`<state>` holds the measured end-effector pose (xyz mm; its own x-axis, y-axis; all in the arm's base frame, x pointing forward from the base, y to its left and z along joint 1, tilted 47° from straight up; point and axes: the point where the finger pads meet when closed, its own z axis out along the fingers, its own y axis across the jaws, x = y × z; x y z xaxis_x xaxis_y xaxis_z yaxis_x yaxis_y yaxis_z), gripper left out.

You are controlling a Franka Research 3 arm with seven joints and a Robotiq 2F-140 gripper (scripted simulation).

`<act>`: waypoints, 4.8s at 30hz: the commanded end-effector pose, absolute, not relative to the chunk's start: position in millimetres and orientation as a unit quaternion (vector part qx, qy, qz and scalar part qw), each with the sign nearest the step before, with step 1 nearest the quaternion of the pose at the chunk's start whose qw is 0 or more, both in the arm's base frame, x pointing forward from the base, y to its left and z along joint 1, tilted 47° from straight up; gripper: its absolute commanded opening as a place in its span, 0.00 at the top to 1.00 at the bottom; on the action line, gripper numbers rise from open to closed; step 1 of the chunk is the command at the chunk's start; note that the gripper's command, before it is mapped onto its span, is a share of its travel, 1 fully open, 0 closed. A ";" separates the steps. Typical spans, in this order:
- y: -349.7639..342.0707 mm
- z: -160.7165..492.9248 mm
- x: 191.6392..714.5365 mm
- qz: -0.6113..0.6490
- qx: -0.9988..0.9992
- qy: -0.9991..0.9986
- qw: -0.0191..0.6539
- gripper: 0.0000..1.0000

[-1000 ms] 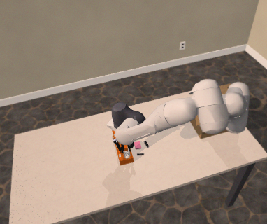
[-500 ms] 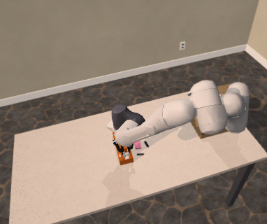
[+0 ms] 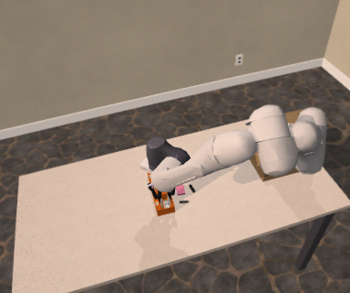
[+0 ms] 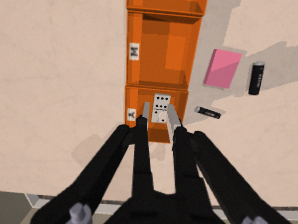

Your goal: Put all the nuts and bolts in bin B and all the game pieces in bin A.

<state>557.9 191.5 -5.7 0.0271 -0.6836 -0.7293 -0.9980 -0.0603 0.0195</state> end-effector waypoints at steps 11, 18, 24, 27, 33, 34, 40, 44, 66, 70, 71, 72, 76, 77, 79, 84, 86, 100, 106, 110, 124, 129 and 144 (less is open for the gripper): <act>190.7 -3.2 558.9 0.295 -0.666 0.631 0.268 0.81; 185.9 1.4 559.3 0.295 -0.666 0.631 0.268 0.81; 180.1 6.9 559.7 0.295 -0.666 0.631 0.268 0.81; 177.1 9.6 559.9 0.295 -0.666 0.631 0.268 0.81; 173.3 13.2 560.2 0.295 -0.666 0.631 0.268 0.81; 172.3 14.1 560.3 0.295 -0.666 0.631 0.268 0.81; 155.2 30.1 561.5 0.295 -0.666 0.631 0.268 0.81; 155.2 30.1 561.5 0.295 -0.666 0.631 0.268 0.81; 155.2 30.1 561.5 0.295 -0.666 0.631 0.268 0.81; 155.2 30.1 561.5 0.295 -0.666 0.631 0.268 0.81; 155.2 30.1 561.5 0.295 -0.666 0.631 0.268 0.81; 155.2 30.1 561.5 0.295 -0.666 0.631 0.268 0.81; 155.2 30.1 561.5 0.295 -0.666 0.631 0.268 0.81; 155.2 30.1 561.5 0.295 -0.666 0.631 0.268 0.81; 155.2 30.1 561.5 0.295 -0.666 0.631 0.268 0.81; 155.2 30.1 561.5 0.295 -0.666 0.631 0.268 0.81; 155.2 30.1 561.5 0.295 -0.666 0.631 0.268 0.81; 155.2 30.1 561.5 0.295 -0.666 0.631 0.268 0.81; 154.6 29.6 559.7 0.295 -0.666 0.631 0.268 0.81; 148.8 35.1 560.2 0.295 -0.666 0.631 0.268 0.00; 113.8 67.9 562.8 0.295 -0.666 0.631 0.268 0.00; 99.3 81.5 563.9 0.295 -0.666 0.631 0.268 0.00; 68.7 110.1 566.1 0.295 -0.666 0.631 0.268 0.00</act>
<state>570.9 69.8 107.0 0.0422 -0.6860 -0.7263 -0.9984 -0.0563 -0.0047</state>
